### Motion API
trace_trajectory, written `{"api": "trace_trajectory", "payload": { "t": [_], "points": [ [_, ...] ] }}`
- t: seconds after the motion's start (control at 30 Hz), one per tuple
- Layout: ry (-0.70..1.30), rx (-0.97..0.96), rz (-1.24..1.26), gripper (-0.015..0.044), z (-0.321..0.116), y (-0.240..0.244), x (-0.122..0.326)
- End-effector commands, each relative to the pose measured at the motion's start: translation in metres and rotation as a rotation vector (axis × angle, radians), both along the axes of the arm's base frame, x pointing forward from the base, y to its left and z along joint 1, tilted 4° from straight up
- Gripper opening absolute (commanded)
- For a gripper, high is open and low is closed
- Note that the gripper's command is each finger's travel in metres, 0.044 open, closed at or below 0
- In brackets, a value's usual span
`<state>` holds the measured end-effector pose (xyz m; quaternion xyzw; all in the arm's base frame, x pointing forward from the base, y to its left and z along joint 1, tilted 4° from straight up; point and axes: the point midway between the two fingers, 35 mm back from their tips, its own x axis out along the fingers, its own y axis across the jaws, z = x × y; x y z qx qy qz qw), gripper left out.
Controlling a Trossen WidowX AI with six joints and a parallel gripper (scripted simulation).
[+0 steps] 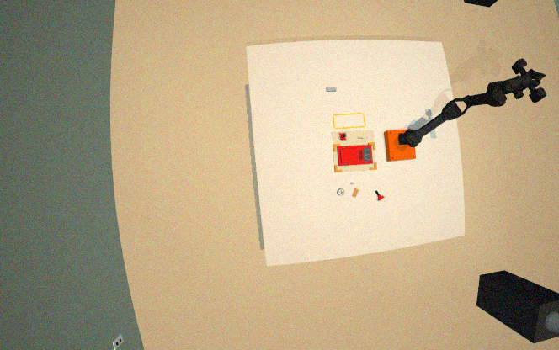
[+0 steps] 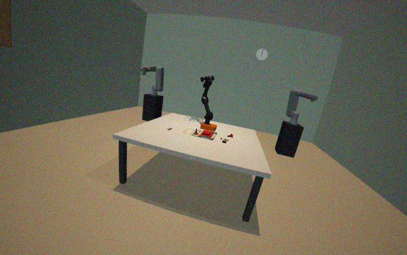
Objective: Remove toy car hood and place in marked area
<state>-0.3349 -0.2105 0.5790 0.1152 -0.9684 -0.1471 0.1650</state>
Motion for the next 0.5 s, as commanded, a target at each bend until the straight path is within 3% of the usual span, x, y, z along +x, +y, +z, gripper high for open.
{"api": "trace_trajectory", "payload": {
  "t": [0.0, 0.47],
  "points": [
    [0.002, -0.002, 0.000, 0.0026, 0.001, 0.000, 0.000],
    [0.235, -0.260, 0.042, 0.0394, 0.073, 0.055, 0.059]
  ]
}}
